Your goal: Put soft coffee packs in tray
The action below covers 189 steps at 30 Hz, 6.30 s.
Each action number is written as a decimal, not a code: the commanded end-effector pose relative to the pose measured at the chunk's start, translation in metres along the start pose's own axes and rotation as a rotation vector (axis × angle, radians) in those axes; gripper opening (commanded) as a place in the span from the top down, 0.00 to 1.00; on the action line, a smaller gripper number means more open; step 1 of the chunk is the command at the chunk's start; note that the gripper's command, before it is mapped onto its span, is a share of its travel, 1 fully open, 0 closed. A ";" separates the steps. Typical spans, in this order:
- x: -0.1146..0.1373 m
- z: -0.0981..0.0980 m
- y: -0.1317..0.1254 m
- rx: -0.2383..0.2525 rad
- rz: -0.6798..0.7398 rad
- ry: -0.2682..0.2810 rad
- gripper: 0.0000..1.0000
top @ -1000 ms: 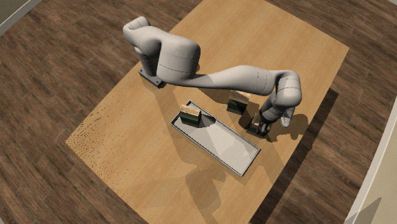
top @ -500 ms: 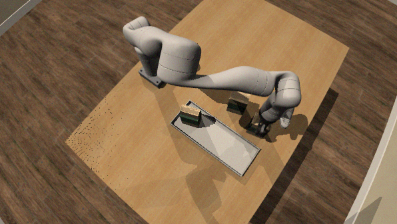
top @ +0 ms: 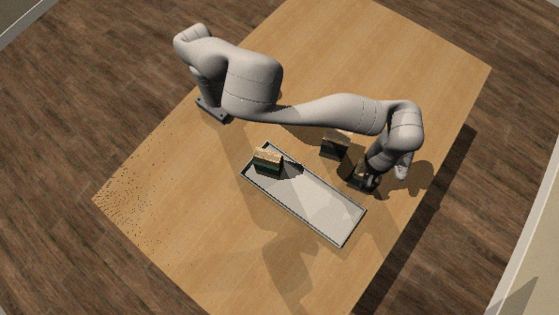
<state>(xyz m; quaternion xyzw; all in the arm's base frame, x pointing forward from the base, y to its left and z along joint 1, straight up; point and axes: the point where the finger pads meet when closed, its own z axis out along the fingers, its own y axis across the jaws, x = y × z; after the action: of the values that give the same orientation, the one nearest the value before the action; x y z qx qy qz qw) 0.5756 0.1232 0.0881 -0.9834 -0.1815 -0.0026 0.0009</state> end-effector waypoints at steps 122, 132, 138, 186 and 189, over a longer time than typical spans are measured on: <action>-0.013 -0.056 0.065 0.002 -0.003 0.008 0.73; -0.028 -0.053 0.118 -0.002 -0.003 -0.004 0.73; -0.032 -0.054 0.137 -0.004 -0.006 -0.001 0.73; -0.032 -0.009 0.137 -0.003 0.003 0.002 0.73; -0.033 -0.006 0.137 -0.004 0.003 -0.001 0.73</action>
<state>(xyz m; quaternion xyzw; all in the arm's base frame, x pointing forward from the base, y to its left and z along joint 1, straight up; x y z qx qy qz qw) 0.5936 -0.0157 0.0994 -0.9834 -0.1814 -0.0032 0.0030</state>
